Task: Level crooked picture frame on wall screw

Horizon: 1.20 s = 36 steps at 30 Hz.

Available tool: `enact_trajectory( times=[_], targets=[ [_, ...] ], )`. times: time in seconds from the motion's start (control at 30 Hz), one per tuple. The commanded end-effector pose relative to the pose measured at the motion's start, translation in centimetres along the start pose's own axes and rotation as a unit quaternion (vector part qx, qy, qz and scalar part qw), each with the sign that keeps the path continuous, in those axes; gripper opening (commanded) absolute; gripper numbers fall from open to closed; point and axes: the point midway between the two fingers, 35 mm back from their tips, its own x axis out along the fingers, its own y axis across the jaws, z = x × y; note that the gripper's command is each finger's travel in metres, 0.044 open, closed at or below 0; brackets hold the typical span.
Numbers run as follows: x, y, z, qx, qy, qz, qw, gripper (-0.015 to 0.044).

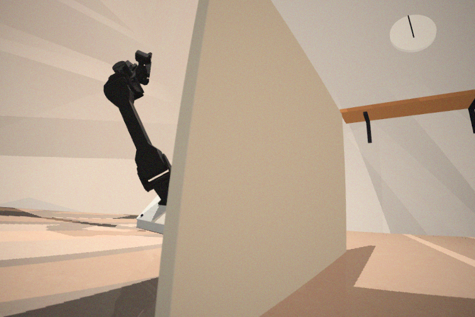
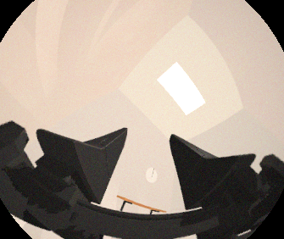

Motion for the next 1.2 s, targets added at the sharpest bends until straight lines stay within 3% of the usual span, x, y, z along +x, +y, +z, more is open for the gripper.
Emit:
enact_trajectory(
  times=[0.0,0.3,0.57,0.87,1.17],
  targets=[
    [2.6,-5.4,-4.1,0.020,0.029,-0.030,0.999,0.0260],
    [4.6,-17.6,-13.4,0.060,0.096,-0.106,0.988,0.0260],
    [2.0,-28.9,-21.1,0.103,0.150,-0.189,0.965,0.0260],
    [-6.1,-40.4,-28.3,0.157,0.197,-0.305,0.918,0.0260],
    [-19.0,-48.4,-33.1,0.215,0.218,-0.443,0.843,0.0260]
  ],
)
